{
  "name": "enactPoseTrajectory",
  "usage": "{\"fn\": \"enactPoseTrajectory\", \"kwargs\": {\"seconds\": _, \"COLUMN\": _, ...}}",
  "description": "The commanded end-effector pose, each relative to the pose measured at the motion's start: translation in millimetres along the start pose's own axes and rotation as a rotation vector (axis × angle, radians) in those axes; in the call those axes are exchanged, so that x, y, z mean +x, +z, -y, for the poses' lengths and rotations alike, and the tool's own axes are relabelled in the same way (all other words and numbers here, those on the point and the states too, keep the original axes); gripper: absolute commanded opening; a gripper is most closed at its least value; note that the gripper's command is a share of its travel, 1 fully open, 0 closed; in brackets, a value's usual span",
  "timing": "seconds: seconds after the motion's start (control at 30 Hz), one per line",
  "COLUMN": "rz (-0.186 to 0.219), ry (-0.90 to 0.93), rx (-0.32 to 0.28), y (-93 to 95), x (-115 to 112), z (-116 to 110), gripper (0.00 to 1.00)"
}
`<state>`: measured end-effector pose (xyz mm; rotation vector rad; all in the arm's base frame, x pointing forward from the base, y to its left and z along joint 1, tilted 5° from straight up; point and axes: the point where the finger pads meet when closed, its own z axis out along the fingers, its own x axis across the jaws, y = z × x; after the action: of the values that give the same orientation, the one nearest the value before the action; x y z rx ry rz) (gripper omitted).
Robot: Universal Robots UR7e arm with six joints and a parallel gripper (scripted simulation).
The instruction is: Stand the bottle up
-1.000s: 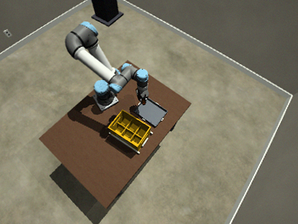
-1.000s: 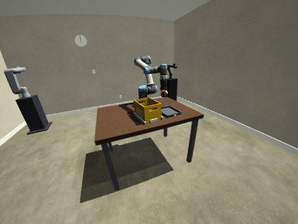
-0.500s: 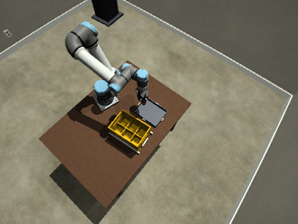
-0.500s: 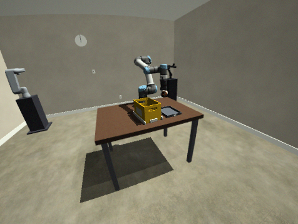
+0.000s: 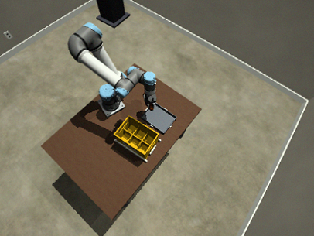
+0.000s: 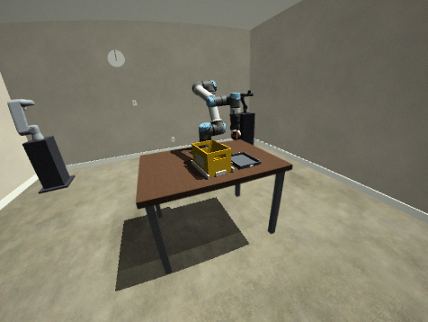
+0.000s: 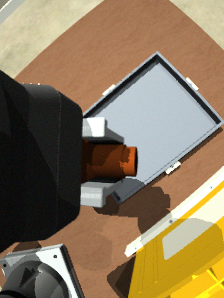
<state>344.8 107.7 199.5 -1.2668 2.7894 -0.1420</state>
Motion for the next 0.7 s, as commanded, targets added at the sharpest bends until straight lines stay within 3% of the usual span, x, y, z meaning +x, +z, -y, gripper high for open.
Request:
{"fn": "enactPoseTrajectory", "kwargs": {"seconds": 0.0, "rz": -0.001, "ry": -0.001, "rx": 0.035, "y": 0.3, "x": 0.4, "z": -0.6, "gripper": 0.0}}
{"fn": "enactPoseTrajectory", "kwargs": {"seconds": 0.67, "rz": 0.003, "ry": 0.001, "rx": 0.14, "y": -0.7, "x": 0.4, "z": -1.3, "gripper": 0.0}}
